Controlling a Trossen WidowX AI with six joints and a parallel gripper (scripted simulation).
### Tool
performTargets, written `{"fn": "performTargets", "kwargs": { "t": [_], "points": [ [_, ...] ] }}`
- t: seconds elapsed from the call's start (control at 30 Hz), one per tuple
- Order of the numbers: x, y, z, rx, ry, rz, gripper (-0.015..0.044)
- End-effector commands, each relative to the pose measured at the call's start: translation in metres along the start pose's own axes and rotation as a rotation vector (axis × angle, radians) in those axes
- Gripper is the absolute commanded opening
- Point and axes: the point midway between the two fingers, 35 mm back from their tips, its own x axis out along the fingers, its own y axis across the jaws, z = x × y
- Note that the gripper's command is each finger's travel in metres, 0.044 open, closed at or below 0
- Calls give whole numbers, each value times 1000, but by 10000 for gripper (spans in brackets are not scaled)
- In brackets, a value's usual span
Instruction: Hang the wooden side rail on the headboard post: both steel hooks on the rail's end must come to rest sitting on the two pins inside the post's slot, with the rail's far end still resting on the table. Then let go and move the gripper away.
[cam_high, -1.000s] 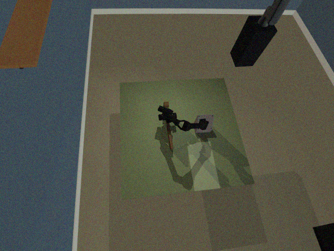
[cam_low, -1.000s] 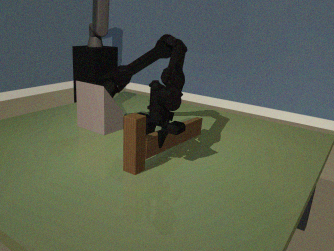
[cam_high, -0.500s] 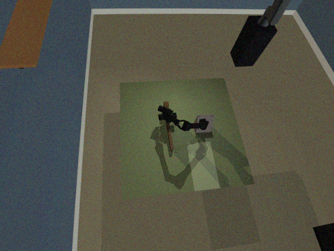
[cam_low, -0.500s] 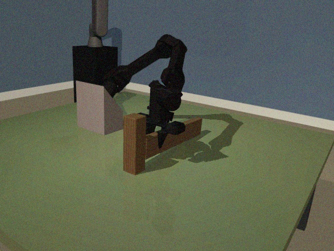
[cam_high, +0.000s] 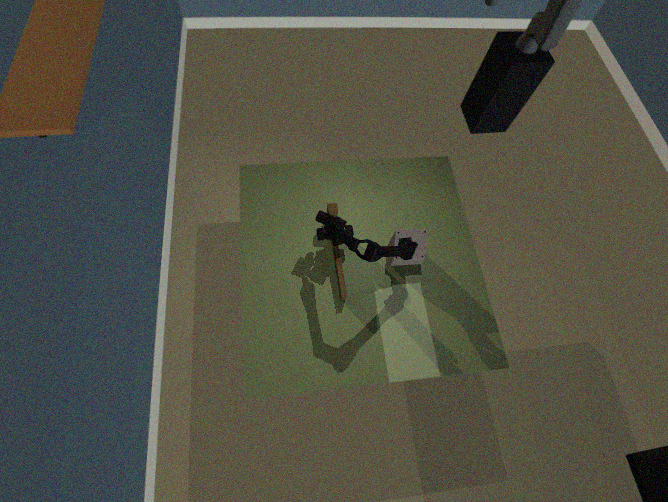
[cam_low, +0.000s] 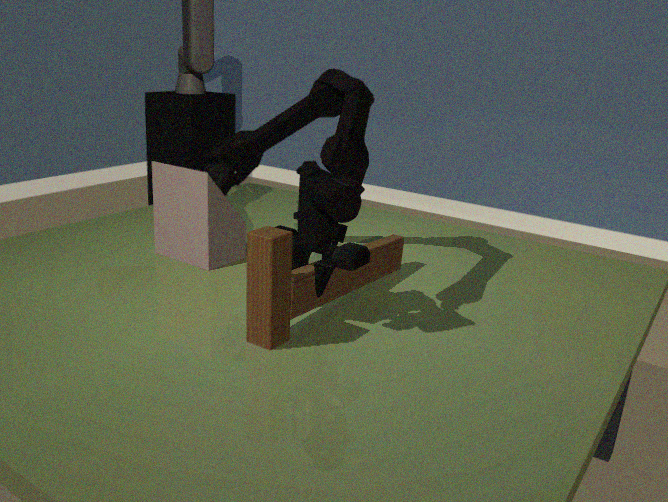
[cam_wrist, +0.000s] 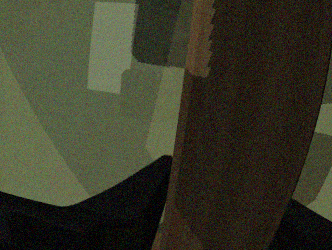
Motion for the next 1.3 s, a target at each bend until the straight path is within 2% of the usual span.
{"fn": "performTargets", "kwargs": {
  "t": [0.0,1.27],
  "points": [
    [-4,-2,-4,-1,6,-10,0],
    [-5,0,-8,-1,6,-10,0]
  ]
}}
